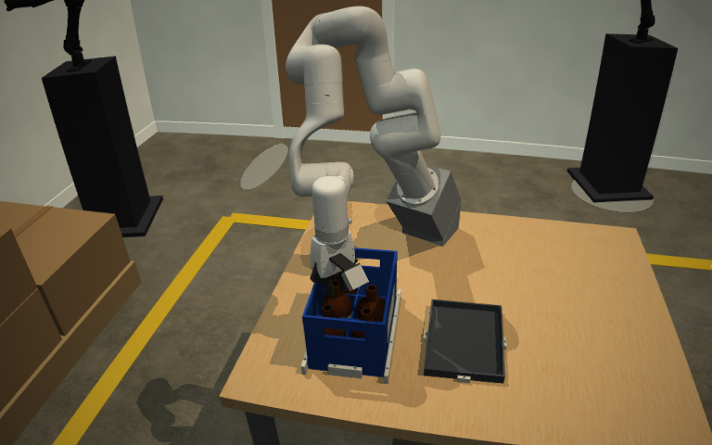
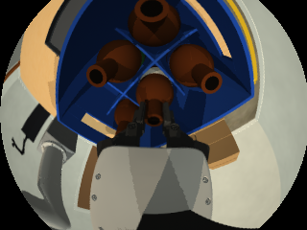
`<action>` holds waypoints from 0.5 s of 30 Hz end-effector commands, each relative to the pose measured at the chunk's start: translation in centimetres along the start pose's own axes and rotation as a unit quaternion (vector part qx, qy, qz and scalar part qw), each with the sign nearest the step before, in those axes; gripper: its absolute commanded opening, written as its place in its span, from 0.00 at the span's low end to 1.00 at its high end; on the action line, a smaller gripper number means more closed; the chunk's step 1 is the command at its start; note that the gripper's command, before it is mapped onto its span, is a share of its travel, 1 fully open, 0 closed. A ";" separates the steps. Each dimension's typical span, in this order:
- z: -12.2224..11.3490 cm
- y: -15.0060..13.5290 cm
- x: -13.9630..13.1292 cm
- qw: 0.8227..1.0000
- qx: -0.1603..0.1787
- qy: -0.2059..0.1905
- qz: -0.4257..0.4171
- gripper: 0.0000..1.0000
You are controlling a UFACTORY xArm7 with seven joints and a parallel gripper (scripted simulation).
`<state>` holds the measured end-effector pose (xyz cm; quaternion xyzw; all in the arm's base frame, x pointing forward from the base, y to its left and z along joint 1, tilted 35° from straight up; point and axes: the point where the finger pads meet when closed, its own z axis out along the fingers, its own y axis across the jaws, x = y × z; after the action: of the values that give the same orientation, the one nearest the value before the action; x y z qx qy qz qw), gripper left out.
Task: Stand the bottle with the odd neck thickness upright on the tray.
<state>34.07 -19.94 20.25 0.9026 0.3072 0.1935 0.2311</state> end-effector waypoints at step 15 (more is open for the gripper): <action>-0.1 0.1 0.0 1.000 -0.001 0.001 0.000 0.65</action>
<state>34.07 -19.93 20.23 0.9027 0.3072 0.1934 0.2310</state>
